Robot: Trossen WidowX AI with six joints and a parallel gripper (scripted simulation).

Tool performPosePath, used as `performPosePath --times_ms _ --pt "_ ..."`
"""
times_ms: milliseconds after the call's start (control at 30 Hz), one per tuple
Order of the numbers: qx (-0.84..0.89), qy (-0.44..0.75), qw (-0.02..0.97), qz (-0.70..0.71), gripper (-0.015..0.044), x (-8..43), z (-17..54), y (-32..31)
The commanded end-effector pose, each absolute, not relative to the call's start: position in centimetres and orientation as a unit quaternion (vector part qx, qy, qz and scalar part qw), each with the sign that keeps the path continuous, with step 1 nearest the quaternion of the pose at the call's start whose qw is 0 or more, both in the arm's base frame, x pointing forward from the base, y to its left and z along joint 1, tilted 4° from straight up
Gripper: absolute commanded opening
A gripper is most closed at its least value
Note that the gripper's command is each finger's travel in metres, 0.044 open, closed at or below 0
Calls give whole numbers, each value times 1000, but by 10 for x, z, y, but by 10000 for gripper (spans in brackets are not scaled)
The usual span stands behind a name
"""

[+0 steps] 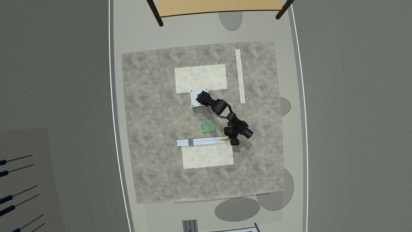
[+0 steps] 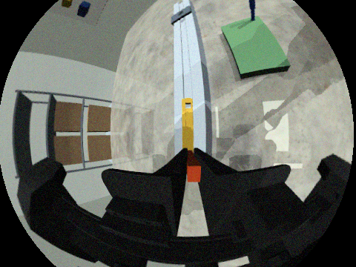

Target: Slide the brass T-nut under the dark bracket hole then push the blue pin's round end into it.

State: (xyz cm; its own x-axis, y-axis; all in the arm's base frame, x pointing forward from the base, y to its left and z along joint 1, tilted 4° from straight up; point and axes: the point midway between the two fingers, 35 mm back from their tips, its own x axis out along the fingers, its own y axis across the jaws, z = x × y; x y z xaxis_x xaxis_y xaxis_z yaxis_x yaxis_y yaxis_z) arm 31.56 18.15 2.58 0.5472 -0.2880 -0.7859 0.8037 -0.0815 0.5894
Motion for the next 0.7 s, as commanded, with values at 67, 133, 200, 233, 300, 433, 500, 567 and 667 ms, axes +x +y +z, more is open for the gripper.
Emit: performPosePath --times_ms 67,133,200,233,300,433,500,567,667 --pt "599 222 640 -427 -150 319 28 184" --pt "598 224 640 -428 -150 319 28 184" --pt "597 226 639 -430 -150 319 28 184" --pt "596 227 638 -431 -150 319 28 184" --pt "595 229 638 -432 -150 319 28 184" --pt "593 233 637 -435 -150 320 28 184" --pt "592 233 636 -435 -150 320 28 184" --pt "592 234 636 -437 -150 320 28 184" --pt "590 236 635 -439 -150 320 29 184"
